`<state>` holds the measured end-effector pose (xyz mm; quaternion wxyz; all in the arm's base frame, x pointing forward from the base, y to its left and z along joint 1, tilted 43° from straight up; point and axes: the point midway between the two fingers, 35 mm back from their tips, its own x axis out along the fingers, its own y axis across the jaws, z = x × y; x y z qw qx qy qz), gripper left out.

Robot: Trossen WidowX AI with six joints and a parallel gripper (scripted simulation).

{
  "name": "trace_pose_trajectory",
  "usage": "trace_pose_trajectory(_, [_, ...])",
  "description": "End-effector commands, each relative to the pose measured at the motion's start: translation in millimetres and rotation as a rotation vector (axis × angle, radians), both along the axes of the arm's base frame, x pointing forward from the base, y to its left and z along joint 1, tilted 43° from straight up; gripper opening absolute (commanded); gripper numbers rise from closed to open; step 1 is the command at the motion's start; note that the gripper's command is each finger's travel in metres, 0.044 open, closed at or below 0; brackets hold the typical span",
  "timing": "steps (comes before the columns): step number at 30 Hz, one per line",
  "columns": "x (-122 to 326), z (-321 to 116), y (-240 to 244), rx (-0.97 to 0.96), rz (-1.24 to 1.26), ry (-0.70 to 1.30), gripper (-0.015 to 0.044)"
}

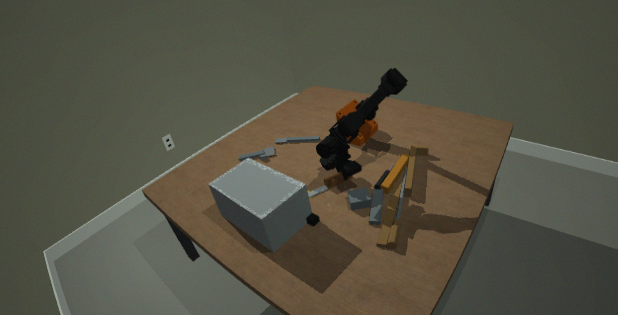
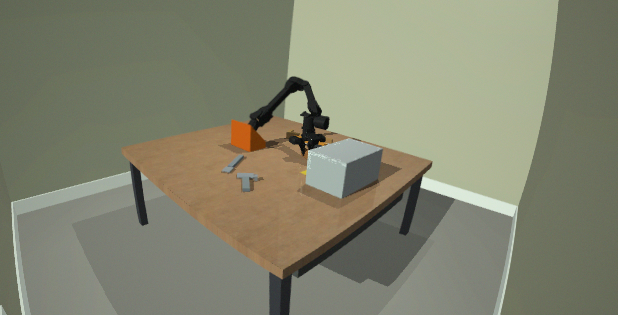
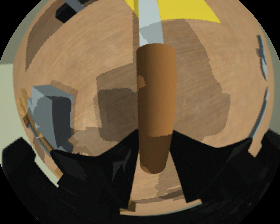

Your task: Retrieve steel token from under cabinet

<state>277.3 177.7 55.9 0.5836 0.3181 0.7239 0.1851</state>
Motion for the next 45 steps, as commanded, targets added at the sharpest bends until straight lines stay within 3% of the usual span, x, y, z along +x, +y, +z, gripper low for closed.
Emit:
trace_pose_trajectory(1, [-5.9,0.5,0.8,-0.001,-0.001,0.005,0.0000])
trace_pose_trajectory(45, [-56.5,16.1,9.0,0.000,-0.001,0.008,0.0000])
